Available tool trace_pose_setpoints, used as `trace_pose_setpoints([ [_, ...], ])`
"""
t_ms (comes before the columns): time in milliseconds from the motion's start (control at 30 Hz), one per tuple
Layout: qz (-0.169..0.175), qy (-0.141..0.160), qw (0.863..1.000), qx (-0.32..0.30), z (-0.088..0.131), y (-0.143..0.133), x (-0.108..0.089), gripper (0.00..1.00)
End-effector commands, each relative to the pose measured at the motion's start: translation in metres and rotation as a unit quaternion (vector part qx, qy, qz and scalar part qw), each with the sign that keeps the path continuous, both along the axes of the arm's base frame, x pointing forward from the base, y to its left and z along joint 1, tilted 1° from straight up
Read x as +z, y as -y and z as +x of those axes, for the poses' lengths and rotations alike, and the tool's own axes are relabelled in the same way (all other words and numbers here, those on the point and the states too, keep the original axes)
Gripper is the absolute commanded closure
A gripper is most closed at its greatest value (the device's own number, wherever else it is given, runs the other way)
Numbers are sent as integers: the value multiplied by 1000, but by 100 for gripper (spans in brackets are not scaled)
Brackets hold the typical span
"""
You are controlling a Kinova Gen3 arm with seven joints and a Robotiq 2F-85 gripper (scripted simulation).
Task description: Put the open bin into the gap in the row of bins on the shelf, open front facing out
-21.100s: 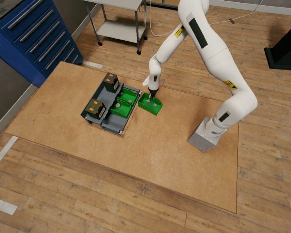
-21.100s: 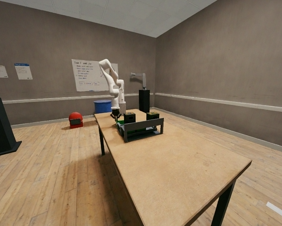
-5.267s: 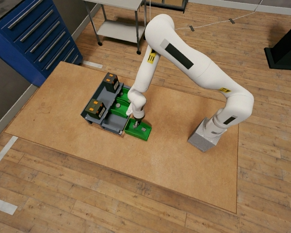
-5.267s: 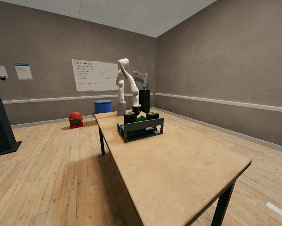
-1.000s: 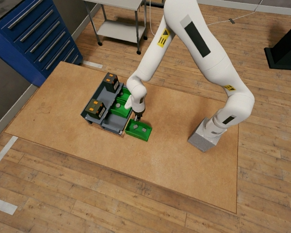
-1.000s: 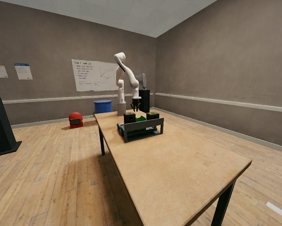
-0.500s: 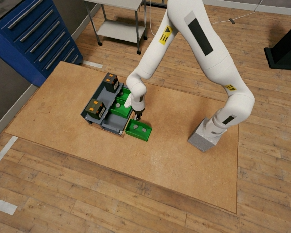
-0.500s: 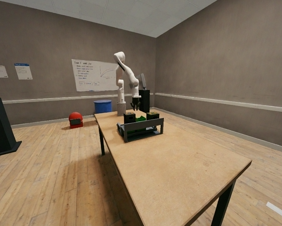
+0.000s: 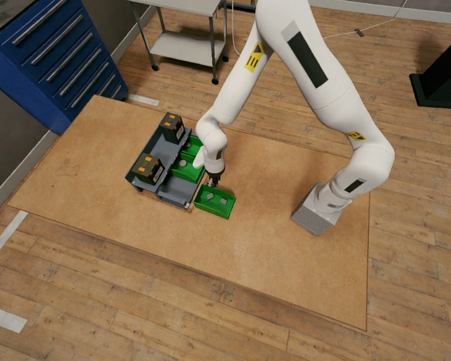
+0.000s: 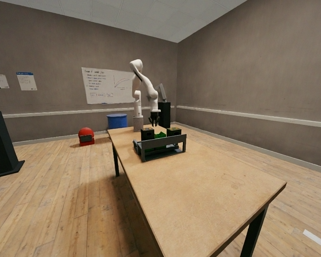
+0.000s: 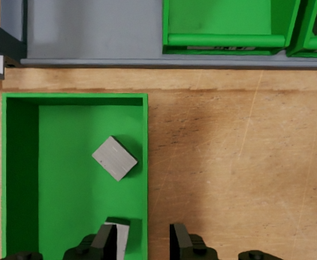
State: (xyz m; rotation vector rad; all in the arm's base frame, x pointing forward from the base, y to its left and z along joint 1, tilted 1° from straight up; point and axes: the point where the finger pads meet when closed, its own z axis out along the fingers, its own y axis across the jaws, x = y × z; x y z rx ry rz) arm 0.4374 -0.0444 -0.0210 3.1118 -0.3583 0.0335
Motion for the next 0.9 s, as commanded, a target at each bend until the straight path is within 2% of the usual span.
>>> trace_pose_setpoints([
  [0, 0, 1, 1000, 0, 1, 0, 1, 65],
  [867, 0, 1, 1000, 0, 1, 0, -6, 65],
])
